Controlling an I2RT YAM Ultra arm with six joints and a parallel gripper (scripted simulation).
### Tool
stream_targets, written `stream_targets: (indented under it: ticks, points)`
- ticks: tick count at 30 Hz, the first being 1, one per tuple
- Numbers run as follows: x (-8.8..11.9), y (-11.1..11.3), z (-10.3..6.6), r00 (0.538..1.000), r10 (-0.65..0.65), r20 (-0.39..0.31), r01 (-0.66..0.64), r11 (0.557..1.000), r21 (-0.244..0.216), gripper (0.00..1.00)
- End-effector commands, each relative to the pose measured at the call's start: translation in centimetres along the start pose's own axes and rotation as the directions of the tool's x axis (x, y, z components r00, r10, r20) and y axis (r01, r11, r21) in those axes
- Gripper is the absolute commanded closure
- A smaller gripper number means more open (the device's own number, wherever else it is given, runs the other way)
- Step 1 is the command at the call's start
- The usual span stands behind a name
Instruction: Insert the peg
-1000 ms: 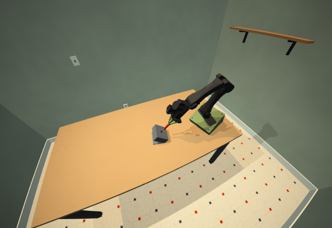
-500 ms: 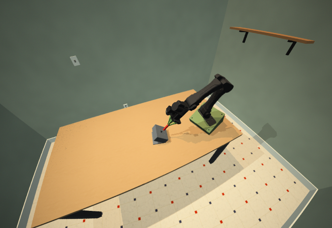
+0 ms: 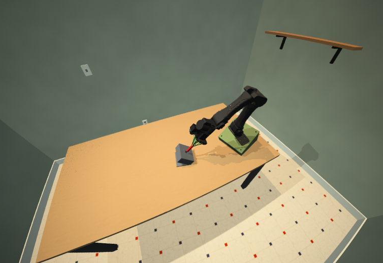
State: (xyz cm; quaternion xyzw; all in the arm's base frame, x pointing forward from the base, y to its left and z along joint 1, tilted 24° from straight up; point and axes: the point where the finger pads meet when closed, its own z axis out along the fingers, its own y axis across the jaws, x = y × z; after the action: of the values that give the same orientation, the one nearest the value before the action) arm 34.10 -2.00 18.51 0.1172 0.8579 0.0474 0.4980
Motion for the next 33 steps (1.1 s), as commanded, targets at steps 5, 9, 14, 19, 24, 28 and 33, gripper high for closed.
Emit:
stream_targets:
  ticks: [5, 9, 14, 19, 24, 28, 33]
  points:
    - [0.7, 0.0, 0.9, 1.0, 0.005, -0.003, -0.005, 1.0, 0.005, 1.0]
    - [0.5, 0.0, 0.9, 1.0, 0.005, -0.003, -0.005, 1.0, 0.005, 1.0]
    - [0.3, 0.1, 0.6, 1.0, 0.005, -0.003, -0.005, 1.0, 0.005, 1.0]
    - [0.2, 0.1, 0.4, 1.0, 0.005, -0.003, -0.005, 1.0, 0.005, 1.0]
    - [-0.1, 0.2, 0.1, 1.0, 0.005, -0.003, -0.005, 1.0, 0.005, 1.0]
    - [-0.3, 0.2, -0.4, 1.0, 0.005, -0.003, -0.005, 1.0, 0.005, 1.0]
    - [-0.4, 0.2, -0.8, 1.0, 0.005, -0.003, -0.005, 1.0, 0.005, 1.0]
